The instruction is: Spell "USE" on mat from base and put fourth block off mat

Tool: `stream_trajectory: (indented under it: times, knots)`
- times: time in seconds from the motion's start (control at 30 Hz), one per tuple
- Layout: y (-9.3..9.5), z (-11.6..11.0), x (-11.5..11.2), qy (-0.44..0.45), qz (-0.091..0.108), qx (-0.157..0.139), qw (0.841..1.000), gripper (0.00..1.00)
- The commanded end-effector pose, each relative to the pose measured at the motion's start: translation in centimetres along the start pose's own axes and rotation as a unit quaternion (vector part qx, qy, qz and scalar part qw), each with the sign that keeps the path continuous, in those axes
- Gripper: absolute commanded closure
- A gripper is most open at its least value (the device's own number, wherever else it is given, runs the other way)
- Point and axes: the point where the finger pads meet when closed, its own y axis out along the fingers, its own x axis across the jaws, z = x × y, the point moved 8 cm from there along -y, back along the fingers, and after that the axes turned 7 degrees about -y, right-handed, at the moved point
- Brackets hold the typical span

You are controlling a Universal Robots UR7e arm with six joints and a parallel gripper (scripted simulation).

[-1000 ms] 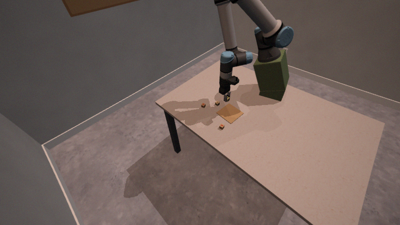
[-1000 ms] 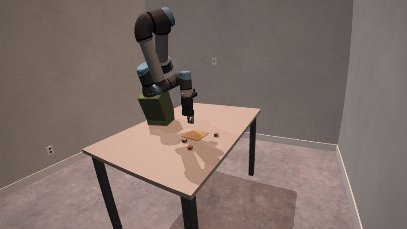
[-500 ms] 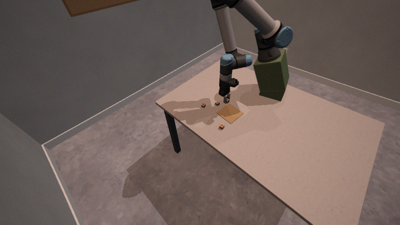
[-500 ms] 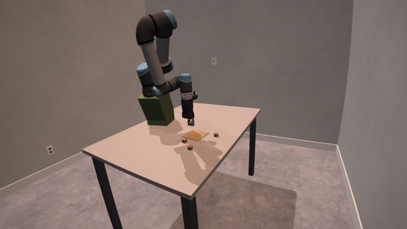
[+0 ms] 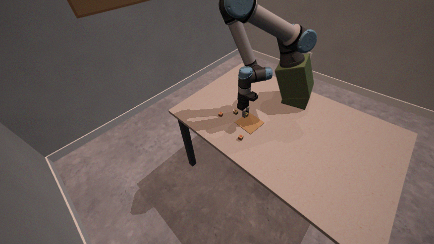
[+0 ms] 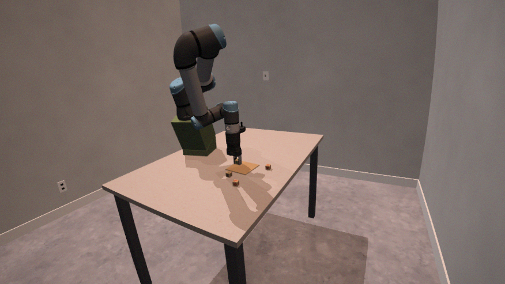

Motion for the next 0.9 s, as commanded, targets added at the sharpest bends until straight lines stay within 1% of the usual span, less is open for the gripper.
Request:
stream_trajectory:
  times: [0.0, 0.23, 0.87]
  knots:
    - [1.8, 0.0, 0.0, 0.0, -0.001, 0.0, 1.0, 0.51]
    - [2.8, 0.0, 0.0, 0.0, -0.001, 0.0, 1.0, 0.51]
    - [2.9, 0.0, 0.0, 0.0, -0.001, 0.0, 1.0, 0.51]
